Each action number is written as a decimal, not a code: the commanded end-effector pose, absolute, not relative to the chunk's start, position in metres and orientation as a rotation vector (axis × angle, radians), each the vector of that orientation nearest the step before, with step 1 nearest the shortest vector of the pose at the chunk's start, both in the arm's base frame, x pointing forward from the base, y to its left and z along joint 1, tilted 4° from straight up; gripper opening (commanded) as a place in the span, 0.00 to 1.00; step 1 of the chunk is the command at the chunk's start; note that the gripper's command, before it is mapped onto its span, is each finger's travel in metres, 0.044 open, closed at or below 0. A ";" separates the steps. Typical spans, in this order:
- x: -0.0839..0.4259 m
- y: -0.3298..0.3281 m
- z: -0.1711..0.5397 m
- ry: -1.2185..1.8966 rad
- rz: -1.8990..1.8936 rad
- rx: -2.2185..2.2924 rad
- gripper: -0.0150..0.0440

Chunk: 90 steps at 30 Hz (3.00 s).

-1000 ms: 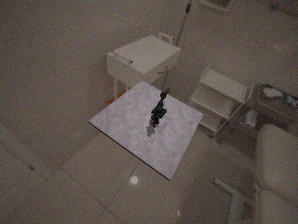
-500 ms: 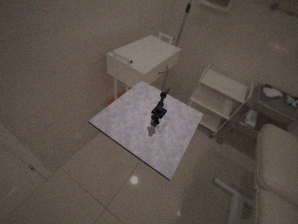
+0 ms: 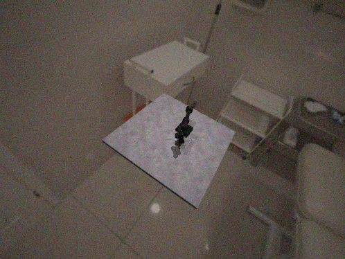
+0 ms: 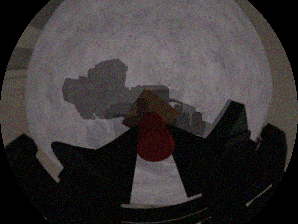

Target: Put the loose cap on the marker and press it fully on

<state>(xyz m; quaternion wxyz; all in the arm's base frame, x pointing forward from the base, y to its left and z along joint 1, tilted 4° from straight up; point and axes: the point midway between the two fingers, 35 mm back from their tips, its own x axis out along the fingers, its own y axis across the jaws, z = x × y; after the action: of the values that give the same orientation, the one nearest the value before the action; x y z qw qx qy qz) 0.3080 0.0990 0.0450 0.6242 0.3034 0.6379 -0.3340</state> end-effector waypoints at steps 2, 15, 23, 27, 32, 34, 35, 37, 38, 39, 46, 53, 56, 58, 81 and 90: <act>0.307 0.099 0.044 1.466 -0.771 0.699 0.25; 0.307 0.099 0.044 1.466 -0.771 0.699 0.25; 0.307 0.099 0.044 1.466 -0.771 0.699 0.25; 0.307 0.099 0.043 1.466 -0.771 0.699 0.25; 0.307 0.099 0.043 1.466 -0.771 0.699 0.25; 0.307 0.099 0.043 1.466 -0.771 0.699 0.25; 0.307 0.099 0.043 1.466 -0.771 0.699 0.25; 0.307 0.099 0.043 1.466 -0.771 0.699 0.25; 0.307 0.099 0.043 1.466 -0.771 0.699 0.25; 0.307 0.099 0.043 1.466 -0.771 0.699 0.25; 0.307 0.099 0.043 1.466 -0.771 0.699 0.25; 0.308 0.099 0.045 1.466 -0.767 0.696 0.30; 0.308 0.099 0.045 1.466 -0.767 0.696 0.43; 0.308 0.099 0.045 1.466 -0.767 0.696 0.52; 0.311 0.101 0.120 1.466 -0.767 0.696 1.00; 0.310 0.101 0.112 1.599 -0.208 0.155 0.60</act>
<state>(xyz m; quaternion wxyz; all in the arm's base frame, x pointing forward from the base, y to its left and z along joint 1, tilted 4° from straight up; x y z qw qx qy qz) 0.3108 0.1010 0.1164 0.6707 0.1785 0.6900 -0.2056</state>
